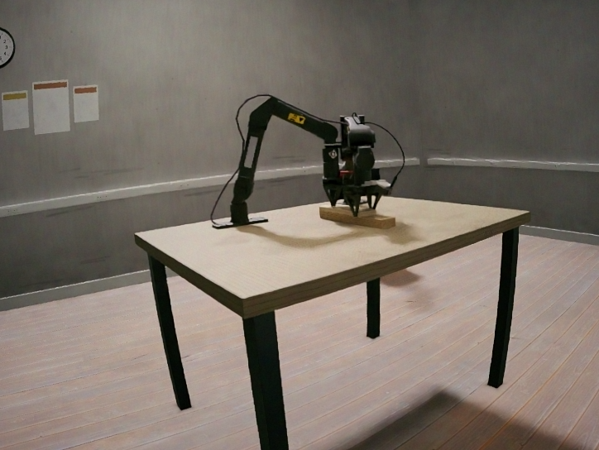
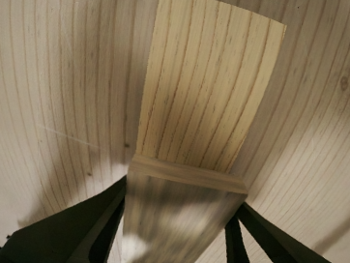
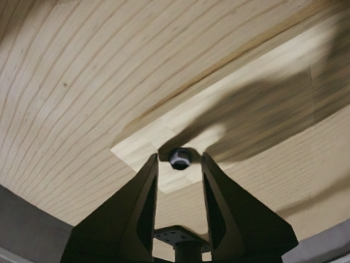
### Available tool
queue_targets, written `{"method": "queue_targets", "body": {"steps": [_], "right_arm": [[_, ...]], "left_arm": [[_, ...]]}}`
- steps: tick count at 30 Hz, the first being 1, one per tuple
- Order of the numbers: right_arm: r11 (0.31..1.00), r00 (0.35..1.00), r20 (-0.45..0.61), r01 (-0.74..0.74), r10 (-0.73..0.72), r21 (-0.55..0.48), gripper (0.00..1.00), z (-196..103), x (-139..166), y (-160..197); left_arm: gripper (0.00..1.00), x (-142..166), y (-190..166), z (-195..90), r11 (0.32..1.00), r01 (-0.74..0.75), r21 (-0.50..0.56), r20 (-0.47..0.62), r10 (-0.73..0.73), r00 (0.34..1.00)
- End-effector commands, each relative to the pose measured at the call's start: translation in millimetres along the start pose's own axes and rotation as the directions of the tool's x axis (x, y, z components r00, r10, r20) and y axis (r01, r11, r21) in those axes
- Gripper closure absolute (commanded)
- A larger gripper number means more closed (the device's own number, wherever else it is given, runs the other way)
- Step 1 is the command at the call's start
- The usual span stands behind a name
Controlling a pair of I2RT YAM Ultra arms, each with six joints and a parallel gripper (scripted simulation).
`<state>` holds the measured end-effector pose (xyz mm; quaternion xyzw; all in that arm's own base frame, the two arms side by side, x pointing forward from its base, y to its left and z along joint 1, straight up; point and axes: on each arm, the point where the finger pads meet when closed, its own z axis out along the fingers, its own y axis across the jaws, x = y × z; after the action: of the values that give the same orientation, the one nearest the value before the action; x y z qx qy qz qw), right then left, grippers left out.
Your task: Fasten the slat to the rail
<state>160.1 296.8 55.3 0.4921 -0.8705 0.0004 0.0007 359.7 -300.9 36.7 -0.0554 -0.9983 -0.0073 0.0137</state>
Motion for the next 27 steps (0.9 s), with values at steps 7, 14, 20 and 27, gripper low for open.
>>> {"method": "queue_targets", "body": {"steps": [7,14,20,27], "right_arm": [[0.896,0.896,0.012,0.445,-0.445,0.005,0.66,-8.1,-1.3,0.2],[0.664,0.664,0.007,0.748,-0.748,0.011,0.66,-8.9,-1.1,-0.1],[0.439,0.439,0.002,0.898,-0.898,0.013,0.66,-9.3,-1.1,-0.2],[0.282,0.282,0.004,0.959,-0.959,0.012,0.66,-9.3,-1.1,-0.2]], "left_arm": [[0.28,-1.5,-1.0,-5.7,1.0,0.0,0.008,0.013,0.0,1.0],[0.28,-1.5,-1.0,-5.7,1.0,0.0,0.008,0.013,0.0,1.0],[0.28,-1.5,-1.0,-5.7,1.0,0.0,0.008,0.013,0.0,1.0],[0.28,-1.5,-1.0,-5.7,1.0,0.0,0.008,0.013,0.0,1.0]]}}
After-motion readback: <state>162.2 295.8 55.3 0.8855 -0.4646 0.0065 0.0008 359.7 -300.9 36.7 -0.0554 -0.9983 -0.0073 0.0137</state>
